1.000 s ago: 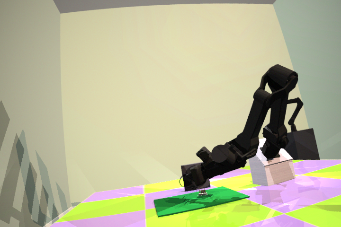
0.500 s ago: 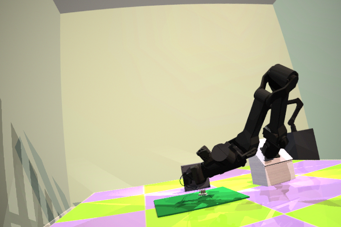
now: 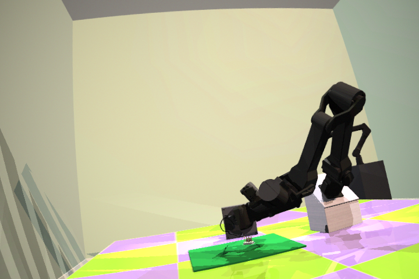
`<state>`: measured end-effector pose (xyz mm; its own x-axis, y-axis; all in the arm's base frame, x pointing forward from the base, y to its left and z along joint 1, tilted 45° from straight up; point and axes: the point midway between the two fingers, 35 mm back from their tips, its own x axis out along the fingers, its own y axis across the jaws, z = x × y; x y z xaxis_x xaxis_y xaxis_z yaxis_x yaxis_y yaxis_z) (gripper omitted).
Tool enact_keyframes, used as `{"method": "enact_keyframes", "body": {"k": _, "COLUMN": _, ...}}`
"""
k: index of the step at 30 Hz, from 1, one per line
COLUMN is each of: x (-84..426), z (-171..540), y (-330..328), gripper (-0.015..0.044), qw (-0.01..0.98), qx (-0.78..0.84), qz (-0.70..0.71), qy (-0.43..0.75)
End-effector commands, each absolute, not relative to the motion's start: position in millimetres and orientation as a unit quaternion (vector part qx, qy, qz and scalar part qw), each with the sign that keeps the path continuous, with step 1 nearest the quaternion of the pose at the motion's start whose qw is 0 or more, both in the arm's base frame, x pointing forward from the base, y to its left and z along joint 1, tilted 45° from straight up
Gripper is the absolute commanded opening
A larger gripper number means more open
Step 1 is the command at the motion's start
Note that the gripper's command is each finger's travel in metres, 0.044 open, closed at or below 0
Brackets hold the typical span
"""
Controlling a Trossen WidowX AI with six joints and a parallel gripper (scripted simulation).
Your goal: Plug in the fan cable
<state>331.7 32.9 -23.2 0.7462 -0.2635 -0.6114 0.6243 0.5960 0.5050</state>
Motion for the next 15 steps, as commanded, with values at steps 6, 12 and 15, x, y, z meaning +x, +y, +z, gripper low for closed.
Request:
{"method": "enact_keyframes", "body": {"k": 6, "x": 332.5, "z": -26.2, "y": 38.8, "gripper": 0.0000, "qw": 0.859, "qx": 0.368, "qz": -0.259, "qy": 0.245}}
{"method": "enact_keyframes", "body": {"k": 12, "x": 332.6, "z": -28.9, "y": 43.6, "gripper": 0.0000, "qw": 0.859, "qx": 0.368, "qz": -0.259, "qy": 0.246}}
{"method": "enact_keyframes", "body": {"k": 15, "x": 332.5, "z": -30.5, "y": 45.9, "gripper": 0.0000, "qw": 0.859, "qx": 0.368, "qz": -0.259, "qy": 0.246}}
